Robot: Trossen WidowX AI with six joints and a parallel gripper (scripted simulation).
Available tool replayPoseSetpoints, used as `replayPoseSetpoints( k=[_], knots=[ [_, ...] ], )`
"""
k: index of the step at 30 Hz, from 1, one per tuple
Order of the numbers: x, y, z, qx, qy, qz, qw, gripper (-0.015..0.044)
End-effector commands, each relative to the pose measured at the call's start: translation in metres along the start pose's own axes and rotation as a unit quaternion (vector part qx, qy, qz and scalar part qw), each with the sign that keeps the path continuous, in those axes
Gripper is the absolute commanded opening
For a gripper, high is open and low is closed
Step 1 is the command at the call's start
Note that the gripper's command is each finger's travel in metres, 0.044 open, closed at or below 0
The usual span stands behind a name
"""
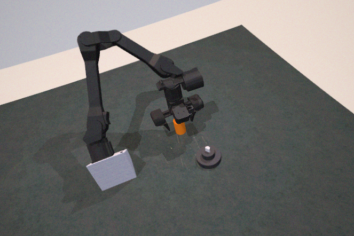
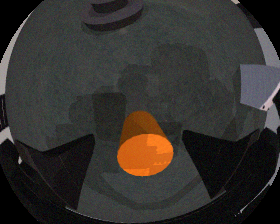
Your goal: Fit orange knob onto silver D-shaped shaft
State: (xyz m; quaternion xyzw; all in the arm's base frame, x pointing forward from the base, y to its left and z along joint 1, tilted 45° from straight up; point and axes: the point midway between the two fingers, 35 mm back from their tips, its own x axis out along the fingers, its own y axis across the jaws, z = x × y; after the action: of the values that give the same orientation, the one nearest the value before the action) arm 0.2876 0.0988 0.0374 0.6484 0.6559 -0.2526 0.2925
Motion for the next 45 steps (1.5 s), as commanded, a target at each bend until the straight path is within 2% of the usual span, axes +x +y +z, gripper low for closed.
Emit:
replayPoseSetpoints(
  k=[1,12,22,28,33,45],
  knots=[
    [0.007,-0.001,-0.001,0.003,0.002,-0.001,1.0,0.044],
    [0.022,-0.003,-0.002,0.003,0.004,-0.001,1.0,0.044],
    [0.022,-0.003,-0.002,0.003,0.004,-0.001,1.0,0.0177],
    [0.022,-0.003,-0.002,0.003,0.004,-0.001,1.0,0.0138],
    [0.018,-0.001,0.003,-0.014,-0.007,0.004,1.0,0.0006],
    [-0.014,0.006,0.008,-0.016,-0.015,0.004,1.0,0.0]
  ],
)
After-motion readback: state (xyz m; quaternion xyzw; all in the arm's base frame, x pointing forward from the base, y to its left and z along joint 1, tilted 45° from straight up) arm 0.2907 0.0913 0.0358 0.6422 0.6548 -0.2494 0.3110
